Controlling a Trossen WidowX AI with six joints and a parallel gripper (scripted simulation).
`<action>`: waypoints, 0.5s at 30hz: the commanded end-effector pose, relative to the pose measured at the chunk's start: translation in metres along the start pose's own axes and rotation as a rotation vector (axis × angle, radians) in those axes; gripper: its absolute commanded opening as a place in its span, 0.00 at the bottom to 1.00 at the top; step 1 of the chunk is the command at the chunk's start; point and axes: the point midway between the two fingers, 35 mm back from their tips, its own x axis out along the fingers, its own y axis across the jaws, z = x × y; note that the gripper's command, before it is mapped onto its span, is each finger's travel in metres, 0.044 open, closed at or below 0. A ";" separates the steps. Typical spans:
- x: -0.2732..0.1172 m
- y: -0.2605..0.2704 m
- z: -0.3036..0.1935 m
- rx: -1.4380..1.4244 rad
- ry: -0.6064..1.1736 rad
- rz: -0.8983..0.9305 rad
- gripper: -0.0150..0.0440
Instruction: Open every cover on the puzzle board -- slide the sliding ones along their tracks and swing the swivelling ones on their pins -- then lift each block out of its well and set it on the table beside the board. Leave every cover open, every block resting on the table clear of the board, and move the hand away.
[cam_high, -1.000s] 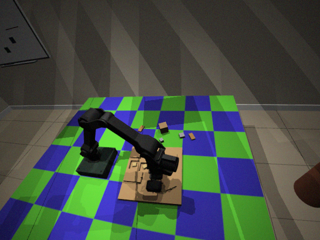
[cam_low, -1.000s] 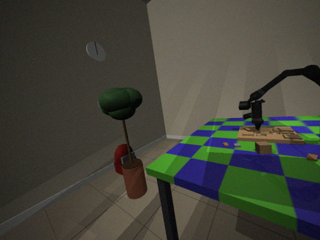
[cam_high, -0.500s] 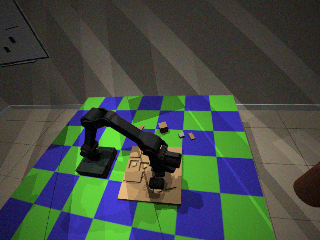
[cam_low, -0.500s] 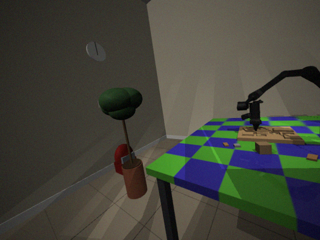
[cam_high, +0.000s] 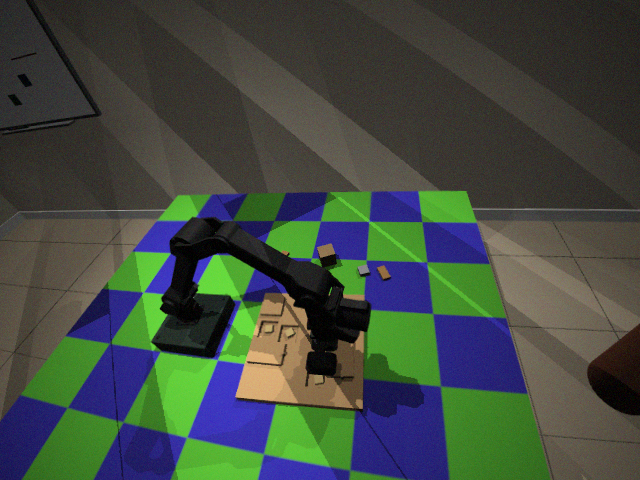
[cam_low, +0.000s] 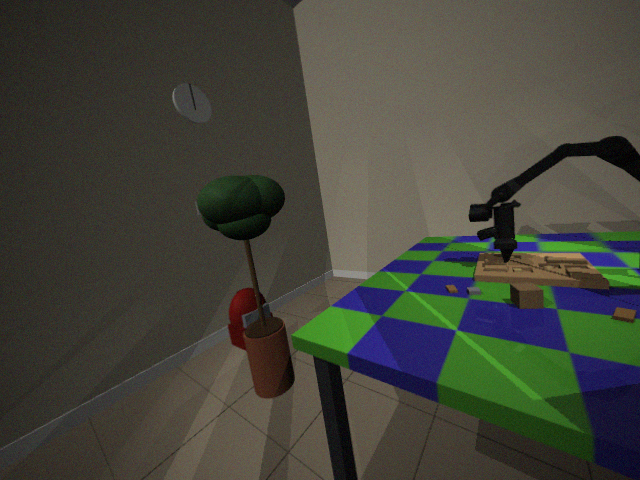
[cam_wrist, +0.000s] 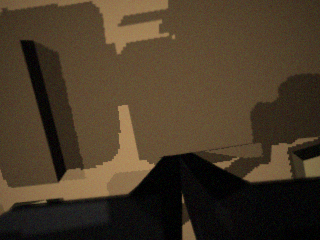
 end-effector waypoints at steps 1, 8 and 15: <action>-0.003 0.003 0.004 0.001 -0.009 0.003 0.25; -0.012 0.003 0.005 0.001 -0.009 0.003 0.25; -0.021 0.003 0.005 0.001 -0.009 0.003 0.25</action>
